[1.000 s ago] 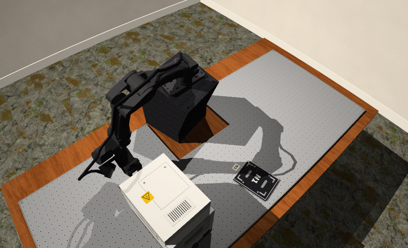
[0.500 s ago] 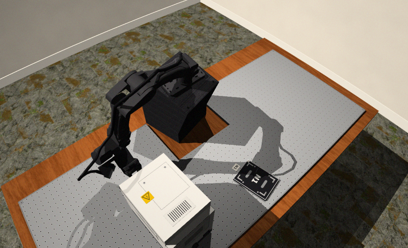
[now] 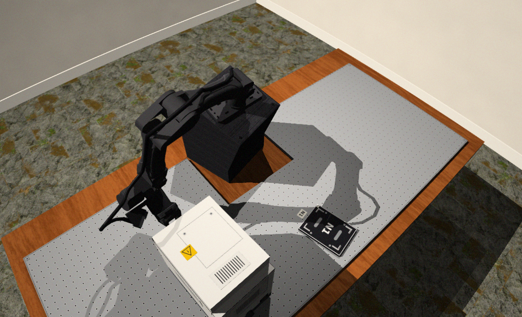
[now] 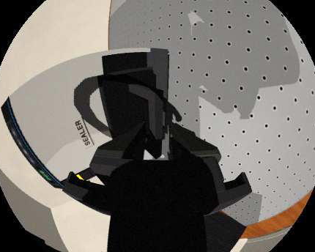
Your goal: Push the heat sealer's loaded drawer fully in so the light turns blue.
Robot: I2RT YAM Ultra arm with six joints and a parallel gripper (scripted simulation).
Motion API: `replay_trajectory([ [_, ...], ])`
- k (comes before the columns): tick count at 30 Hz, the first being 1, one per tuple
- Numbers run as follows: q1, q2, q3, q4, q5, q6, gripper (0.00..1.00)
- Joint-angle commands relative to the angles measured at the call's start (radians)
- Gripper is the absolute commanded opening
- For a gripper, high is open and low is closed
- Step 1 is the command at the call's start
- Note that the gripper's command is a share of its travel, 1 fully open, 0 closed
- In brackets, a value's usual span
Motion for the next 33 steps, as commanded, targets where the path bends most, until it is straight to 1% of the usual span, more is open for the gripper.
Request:
replay_trajectory([
  [1, -0.014, -0.003, 0.03, -0.02, -0.018, -0.013, 0.3],
  [14, -0.014, -0.003, 0.03, -0.02, -0.018, -0.013, 0.3],
  [16, -0.023, -0.031, 0.03, -0.04, -0.02, -0.032, 0.3],
  [20, -0.04, -0.038, 0.03, -0.081, -0.023, -0.067, 0.3],
  [23, -0.044, -0.031, 0.03, -0.091, -0.024, -0.076, 0.3],
  [24, -0.048, -0.016, 0.032, -0.107, -0.025, -0.088, 0.3],
  [27, -0.061, -0.049, 0.034, -0.142, -0.026, -0.118, 0.3],
  [33, -0.086, -0.044, 0.04, -0.214, -0.029, -0.178, 0.3],
])
